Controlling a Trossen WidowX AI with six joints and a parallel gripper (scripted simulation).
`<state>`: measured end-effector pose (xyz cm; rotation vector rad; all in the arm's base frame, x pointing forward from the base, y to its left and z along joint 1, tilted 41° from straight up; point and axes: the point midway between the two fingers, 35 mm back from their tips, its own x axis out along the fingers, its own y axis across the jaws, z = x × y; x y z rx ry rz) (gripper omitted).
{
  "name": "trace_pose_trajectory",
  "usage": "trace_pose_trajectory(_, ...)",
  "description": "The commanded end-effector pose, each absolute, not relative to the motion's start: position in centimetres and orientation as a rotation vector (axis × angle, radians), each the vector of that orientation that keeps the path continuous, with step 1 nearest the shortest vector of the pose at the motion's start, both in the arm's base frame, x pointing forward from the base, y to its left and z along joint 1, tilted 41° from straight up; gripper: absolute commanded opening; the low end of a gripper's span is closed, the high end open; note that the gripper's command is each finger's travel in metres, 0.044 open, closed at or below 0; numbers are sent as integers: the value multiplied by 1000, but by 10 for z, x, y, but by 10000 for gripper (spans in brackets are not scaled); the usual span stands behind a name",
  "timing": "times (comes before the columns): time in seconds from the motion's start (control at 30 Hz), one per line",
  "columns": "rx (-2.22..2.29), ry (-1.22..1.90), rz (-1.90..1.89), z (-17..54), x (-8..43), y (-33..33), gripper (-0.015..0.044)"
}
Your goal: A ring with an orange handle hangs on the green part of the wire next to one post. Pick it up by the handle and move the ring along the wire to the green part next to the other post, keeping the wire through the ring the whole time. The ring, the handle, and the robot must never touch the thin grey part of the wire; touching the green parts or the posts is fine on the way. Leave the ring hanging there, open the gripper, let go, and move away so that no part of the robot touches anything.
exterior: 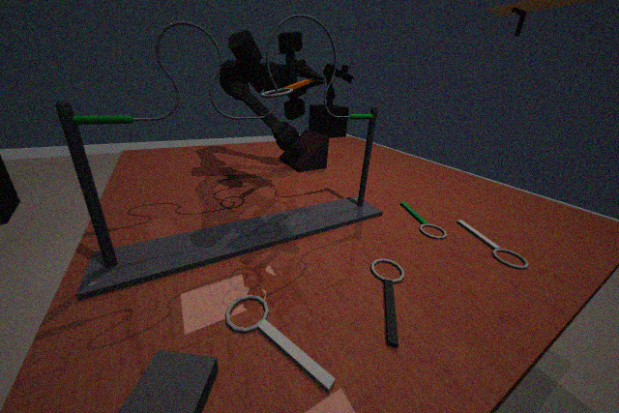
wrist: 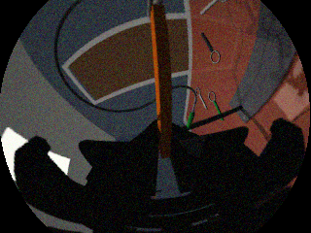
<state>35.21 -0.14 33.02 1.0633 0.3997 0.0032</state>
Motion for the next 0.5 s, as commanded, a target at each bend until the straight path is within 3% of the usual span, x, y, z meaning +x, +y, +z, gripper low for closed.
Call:
trace_pose_trajectory(0.0,1109,389,32,342,353,4,-150)
trace_pose_trajectory(0.47,1227,373,72,365,353,12,-150)
